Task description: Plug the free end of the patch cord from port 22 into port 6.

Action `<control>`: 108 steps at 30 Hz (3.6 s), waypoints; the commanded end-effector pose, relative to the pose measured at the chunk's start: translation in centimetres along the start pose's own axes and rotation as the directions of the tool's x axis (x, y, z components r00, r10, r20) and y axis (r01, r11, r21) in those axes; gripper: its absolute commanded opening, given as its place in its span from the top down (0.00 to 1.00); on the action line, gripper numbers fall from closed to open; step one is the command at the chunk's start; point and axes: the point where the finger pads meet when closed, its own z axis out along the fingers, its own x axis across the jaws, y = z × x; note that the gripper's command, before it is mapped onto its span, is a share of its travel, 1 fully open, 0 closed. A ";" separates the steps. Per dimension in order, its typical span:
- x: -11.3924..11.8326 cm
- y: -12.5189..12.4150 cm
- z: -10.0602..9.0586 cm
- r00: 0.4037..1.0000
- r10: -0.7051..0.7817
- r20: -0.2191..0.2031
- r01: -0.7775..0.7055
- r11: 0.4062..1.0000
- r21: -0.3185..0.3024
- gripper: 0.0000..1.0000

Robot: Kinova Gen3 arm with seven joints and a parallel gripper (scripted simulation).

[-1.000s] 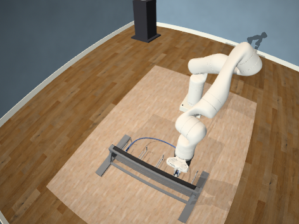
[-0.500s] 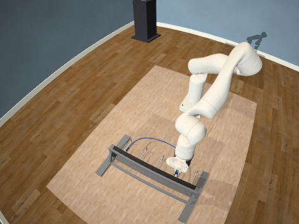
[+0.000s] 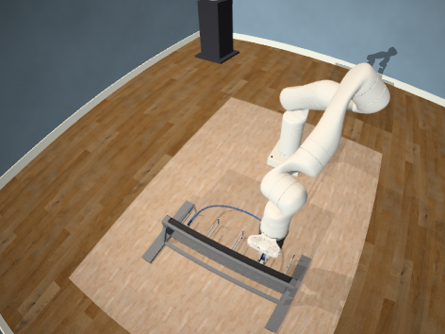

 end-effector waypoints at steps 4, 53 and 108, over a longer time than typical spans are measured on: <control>0.0 -0.2 -0.1 1.000 0.000 0.001 0.000 1.000 0.002 1.00; 0.0 -0.5 -0.1 1.000 0.000 0.001 0.000 1.000 0.004 1.00; 0.0 -1.3 -0.2 1.000 0.000 -0.001 0.000 1.000 0.014 1.00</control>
